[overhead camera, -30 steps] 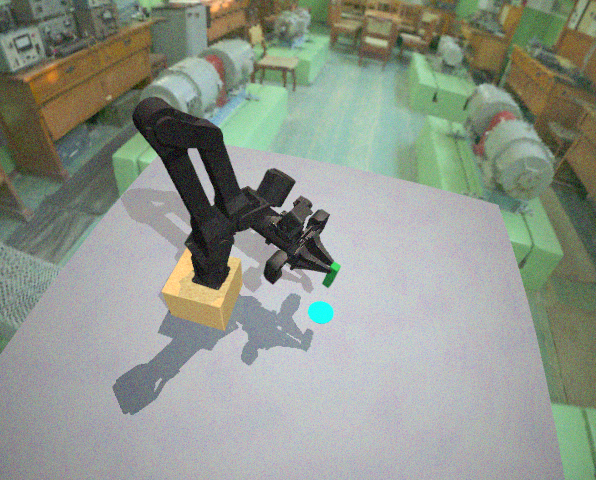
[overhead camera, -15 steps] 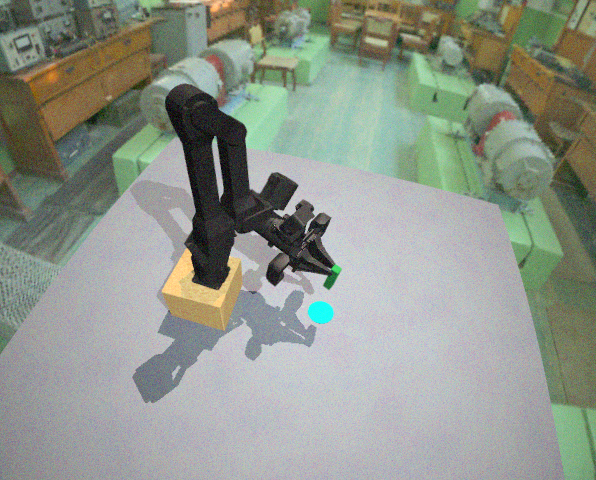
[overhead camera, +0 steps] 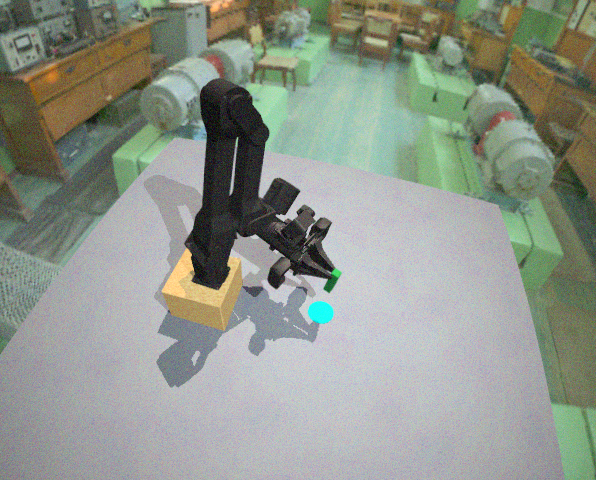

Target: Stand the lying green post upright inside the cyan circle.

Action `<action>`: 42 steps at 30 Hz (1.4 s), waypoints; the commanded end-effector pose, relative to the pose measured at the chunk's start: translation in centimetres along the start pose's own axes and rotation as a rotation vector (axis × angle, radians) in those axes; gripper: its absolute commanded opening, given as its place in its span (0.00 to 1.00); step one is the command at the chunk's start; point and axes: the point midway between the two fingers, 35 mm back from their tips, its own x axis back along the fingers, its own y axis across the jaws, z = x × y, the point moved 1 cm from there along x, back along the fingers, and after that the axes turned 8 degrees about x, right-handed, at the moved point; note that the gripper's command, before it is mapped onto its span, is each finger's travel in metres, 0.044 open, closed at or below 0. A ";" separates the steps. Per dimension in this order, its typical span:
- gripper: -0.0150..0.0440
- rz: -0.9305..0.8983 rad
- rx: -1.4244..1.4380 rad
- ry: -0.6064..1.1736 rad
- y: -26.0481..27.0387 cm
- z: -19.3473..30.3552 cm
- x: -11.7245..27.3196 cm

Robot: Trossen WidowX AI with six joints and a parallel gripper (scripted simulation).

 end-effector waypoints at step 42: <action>0.29 0.025 -0.004 -0.001 -0.3 5.7 -0.6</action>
